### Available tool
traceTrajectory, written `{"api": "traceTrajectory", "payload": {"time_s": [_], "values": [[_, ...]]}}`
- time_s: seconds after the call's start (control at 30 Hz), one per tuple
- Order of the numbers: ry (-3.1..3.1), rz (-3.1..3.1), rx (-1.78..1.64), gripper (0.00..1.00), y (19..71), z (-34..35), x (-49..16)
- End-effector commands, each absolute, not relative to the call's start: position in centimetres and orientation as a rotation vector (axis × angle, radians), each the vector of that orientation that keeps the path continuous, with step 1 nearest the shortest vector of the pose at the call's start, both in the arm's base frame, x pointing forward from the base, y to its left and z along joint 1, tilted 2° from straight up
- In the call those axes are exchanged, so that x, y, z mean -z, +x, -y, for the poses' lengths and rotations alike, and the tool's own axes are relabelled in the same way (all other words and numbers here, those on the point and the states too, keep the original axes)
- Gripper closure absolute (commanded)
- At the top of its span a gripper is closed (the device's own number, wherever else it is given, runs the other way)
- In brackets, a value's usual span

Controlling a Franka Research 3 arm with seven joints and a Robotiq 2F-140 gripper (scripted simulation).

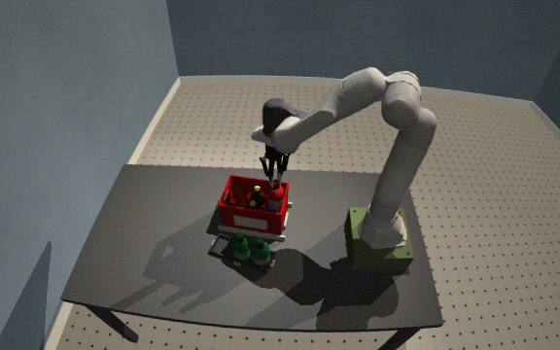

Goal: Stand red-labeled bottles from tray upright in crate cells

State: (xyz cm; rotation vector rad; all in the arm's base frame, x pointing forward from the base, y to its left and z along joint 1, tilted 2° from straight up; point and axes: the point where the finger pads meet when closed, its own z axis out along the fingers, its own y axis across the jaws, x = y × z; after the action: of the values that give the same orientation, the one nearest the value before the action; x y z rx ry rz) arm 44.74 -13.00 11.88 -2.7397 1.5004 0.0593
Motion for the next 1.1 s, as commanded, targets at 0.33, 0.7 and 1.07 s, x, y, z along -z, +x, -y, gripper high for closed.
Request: {"api": "traceTrajectory", "payload": {"time_s": [0.33,0.7,1.07], "values": [[-2.741,-1.499,-0.043,1.00,45.08,13.00,-12.13],[-2.741,-1.499,-0.043,1.00,45.08,13.00,-12.13],[-2.741,-1.499,-0.043,1.00,45.08,13.00,-11.83]]}}
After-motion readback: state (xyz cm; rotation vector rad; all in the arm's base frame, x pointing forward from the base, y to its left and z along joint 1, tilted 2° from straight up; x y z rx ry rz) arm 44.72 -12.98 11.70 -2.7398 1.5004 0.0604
